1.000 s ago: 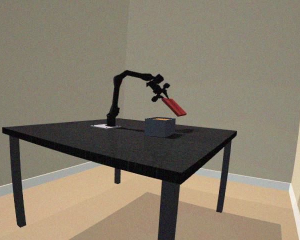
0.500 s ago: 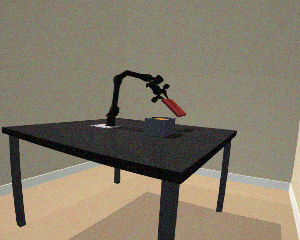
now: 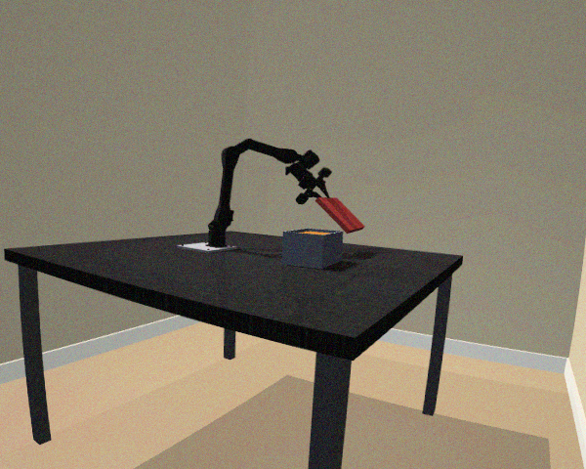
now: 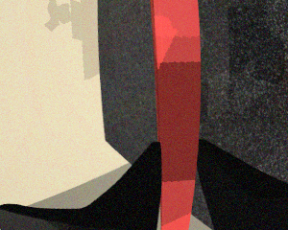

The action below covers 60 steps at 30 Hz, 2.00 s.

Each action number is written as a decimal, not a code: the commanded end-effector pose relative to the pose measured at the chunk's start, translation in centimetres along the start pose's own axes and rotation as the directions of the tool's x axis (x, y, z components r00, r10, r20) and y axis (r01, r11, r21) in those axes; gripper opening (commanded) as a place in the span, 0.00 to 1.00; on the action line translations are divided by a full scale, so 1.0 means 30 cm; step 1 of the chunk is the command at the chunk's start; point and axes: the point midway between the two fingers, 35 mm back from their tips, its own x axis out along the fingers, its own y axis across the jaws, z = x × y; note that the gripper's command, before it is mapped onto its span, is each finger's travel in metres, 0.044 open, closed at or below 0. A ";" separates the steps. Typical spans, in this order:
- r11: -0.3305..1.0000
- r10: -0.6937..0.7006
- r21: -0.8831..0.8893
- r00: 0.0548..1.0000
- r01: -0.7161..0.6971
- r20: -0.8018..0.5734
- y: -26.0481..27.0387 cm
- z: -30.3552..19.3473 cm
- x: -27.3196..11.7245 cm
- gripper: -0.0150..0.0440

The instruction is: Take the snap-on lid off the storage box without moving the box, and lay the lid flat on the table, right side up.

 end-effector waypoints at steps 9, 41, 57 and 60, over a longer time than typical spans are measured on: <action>1.000 0.007 0.005 1.000 -0.007 0.003 -0.019 0.002 0.020 0.25; 1.000 0.007 0.005 1.000 -0.007 0.003 -0.084 0.002 0.075 0.25; 1.000 0.007 0.005 1.000 -0.007 0.003 -0.117 0.001 0.103 0.25; 1.000 0.007 0.005 1.000 -0.007 0.003 -0.123 0.001 0.108 0.25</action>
